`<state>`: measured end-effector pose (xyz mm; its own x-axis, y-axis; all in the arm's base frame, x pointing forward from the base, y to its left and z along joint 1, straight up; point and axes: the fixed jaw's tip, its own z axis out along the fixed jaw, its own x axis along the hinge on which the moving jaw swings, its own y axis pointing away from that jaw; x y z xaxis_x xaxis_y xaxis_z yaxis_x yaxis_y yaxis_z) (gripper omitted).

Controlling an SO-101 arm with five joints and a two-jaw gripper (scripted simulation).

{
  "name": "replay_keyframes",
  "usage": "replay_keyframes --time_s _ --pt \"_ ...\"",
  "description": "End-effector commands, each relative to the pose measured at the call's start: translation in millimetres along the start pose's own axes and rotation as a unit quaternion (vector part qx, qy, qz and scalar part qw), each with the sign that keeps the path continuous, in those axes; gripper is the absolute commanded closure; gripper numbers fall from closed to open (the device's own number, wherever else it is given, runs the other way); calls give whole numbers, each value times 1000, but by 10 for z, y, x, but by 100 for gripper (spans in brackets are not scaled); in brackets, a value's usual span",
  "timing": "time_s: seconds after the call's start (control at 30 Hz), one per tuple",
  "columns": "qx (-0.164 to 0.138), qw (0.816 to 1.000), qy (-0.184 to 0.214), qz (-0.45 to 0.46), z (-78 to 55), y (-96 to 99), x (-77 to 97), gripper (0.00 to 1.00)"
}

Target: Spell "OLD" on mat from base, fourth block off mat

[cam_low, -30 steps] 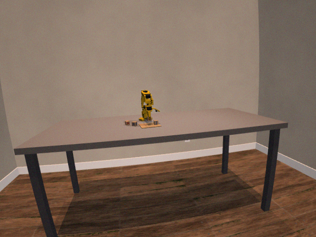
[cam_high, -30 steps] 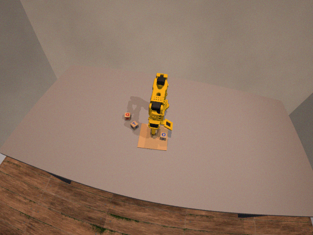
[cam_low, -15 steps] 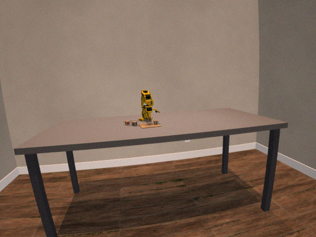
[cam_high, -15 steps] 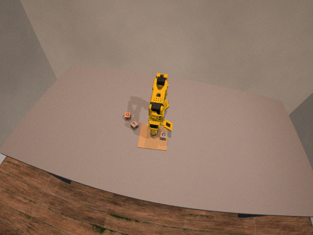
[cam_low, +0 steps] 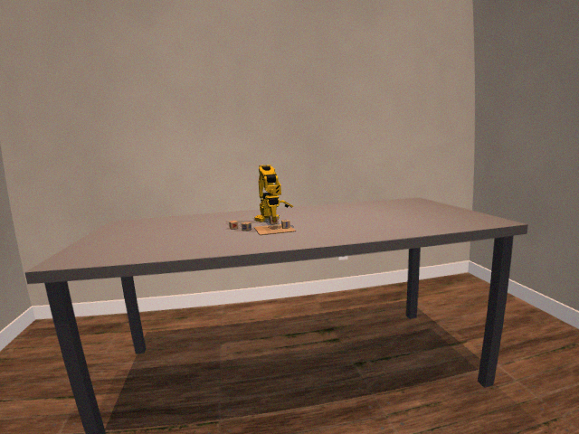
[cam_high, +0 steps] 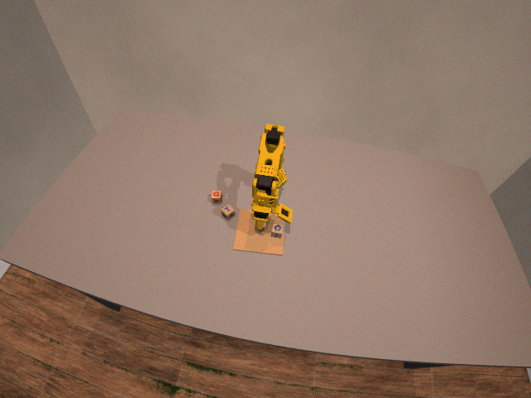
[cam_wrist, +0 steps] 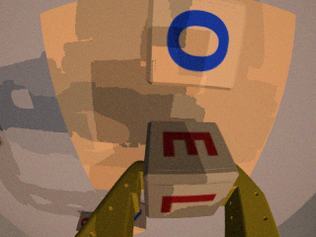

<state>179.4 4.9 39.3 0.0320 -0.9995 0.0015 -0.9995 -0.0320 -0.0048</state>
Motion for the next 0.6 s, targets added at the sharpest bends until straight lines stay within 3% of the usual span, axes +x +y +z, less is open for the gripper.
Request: replay_keyframes --time_s 0.0,0.57 --pt "32 999 -1 3 -69 -77 6 100" --pt "32 999 -1 4 -8 -80 5 100"
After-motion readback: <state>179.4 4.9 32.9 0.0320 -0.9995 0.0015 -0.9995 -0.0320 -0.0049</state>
